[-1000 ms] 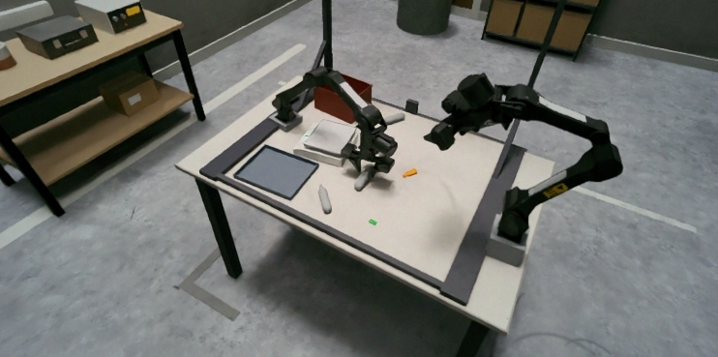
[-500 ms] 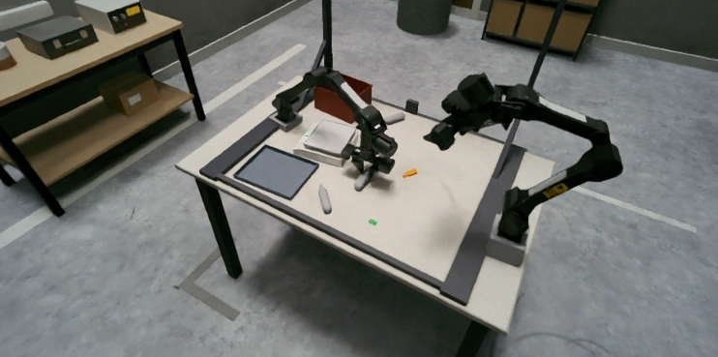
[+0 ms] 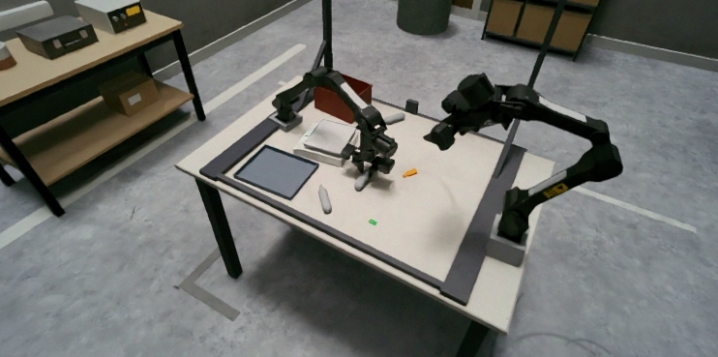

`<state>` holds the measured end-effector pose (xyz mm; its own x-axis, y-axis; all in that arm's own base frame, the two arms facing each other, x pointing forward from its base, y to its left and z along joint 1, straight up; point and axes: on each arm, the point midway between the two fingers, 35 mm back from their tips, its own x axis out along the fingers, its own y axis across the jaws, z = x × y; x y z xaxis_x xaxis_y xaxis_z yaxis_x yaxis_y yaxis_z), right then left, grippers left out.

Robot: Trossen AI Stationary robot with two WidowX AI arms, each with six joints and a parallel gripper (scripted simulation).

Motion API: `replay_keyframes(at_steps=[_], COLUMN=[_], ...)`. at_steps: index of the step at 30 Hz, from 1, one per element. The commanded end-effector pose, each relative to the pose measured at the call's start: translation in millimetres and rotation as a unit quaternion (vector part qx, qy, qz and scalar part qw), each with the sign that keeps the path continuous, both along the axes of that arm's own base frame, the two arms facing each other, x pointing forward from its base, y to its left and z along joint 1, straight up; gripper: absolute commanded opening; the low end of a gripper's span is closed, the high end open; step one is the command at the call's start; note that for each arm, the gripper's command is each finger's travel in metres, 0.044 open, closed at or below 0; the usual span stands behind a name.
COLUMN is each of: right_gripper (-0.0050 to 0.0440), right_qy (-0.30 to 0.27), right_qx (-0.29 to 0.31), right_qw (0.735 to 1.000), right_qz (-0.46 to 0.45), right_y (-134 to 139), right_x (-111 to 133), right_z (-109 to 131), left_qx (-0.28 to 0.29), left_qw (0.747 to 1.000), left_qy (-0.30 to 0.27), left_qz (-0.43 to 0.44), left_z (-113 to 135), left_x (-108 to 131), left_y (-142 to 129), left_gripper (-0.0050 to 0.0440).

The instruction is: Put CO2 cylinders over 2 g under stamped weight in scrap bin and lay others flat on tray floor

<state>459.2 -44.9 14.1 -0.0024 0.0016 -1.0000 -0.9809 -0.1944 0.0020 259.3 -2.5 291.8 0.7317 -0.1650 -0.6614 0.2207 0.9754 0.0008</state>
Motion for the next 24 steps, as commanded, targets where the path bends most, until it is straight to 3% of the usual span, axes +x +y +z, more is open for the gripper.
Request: replay_keyframes(at_steps=[1, 8, 15, 19, 24], right_gripper=[0.0, -0.0003, -0.0005, -0.0035, -0.005], right_qy=[-0.032, -0.032, -0.021, -0.02, -0.019], right_qx=[-0.004, -0.004, -0.003, -0.002, -0.002], right_qw=[0.999, 0.999, 1.0, 1.0, 1.0], right_qz=[0.002, 0.002, 0.001, 0.0, 0.0], right_y=[-1, -1, 3, 9, 17], right_x=[8, 5, -6, -25, -64], right_z=[33, 75, 75, 91, 115], left_qx=[0.001, 0.001, -0.009, -0.054, -0.158], left_qw=[1.0, 1.0, 1.0, 0.997, 0.977], left_qy=[-0.007, -0.007, -0.002, 0.009, 0.024], left_qz=[0.0, 0.0, 0.01, 0.05, 0.141], left_z=[5, 5, 3, -4, -11], left_x=[-1, -1, 3, 14, 39], left_y=[0, 0, 0, -1, -4], left_gripper=[0.044, 0.044, 0.044, 0.044, 0.044])
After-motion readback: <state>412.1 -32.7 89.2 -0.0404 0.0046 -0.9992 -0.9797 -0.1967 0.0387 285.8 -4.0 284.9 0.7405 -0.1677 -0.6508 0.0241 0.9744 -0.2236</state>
